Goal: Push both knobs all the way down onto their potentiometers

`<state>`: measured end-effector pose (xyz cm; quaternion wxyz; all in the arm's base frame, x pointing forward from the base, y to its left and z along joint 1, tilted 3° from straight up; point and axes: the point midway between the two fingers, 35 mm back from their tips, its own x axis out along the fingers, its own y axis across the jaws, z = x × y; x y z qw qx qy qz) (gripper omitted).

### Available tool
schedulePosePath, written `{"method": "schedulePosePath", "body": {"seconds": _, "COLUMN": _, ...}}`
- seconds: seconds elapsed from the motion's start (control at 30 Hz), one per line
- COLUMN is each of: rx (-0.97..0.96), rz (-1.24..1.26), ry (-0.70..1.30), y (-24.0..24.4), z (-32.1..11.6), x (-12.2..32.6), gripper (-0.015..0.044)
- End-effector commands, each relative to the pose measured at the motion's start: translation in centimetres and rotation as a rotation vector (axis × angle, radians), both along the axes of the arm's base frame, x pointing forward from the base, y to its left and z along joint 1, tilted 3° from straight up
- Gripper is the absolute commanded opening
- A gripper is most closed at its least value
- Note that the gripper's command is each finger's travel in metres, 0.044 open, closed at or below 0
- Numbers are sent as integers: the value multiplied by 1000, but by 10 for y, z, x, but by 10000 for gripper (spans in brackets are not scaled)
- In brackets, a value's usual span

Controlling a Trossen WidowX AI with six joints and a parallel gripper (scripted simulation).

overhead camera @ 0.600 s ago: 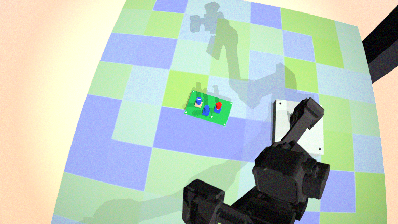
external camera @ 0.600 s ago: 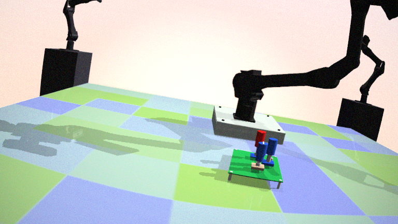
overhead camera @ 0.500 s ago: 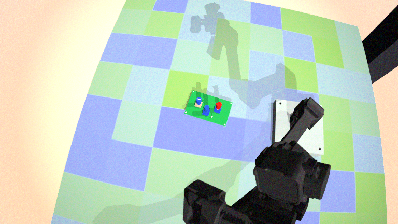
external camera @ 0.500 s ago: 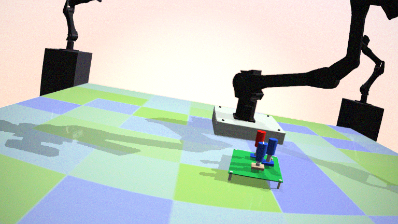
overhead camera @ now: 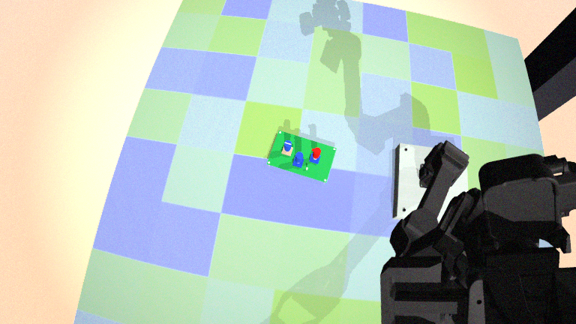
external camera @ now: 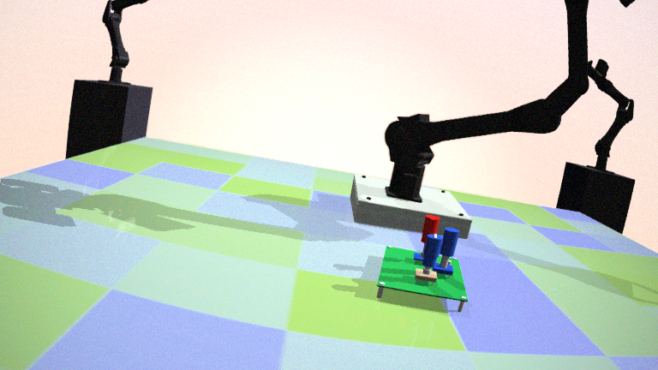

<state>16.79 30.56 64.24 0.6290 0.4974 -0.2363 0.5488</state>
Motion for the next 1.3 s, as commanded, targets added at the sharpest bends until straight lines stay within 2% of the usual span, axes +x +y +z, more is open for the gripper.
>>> {"method": "schedulePosePath", "body": {"seconds": 0.0, "rx": 88, "rz": 87, "ry": -10, "y": -18, "z": 15, "x": -25, "gripper": 0}}
{"method": "schedulePosePath", "body": {"seconds": 0.37, "rx": 342, "rz": 359, "ry": -55, "y": -87, "z": 52, "x": -94, "gripper": 0}}
{"method": "schedulePosePath", "body": {"seconds": 0.63, "rx": 528, "rz": 557, "ry": -70, "y": -150, "z": 69, "x": -128, "gripper": 0}}
{"method": "schedulePosePath", "body": {"seconds": 1.27, "rx": 897, "rz": 918, "ry": -60, "y": -273, "z": 68, "x": -150, "gripper": 0}}
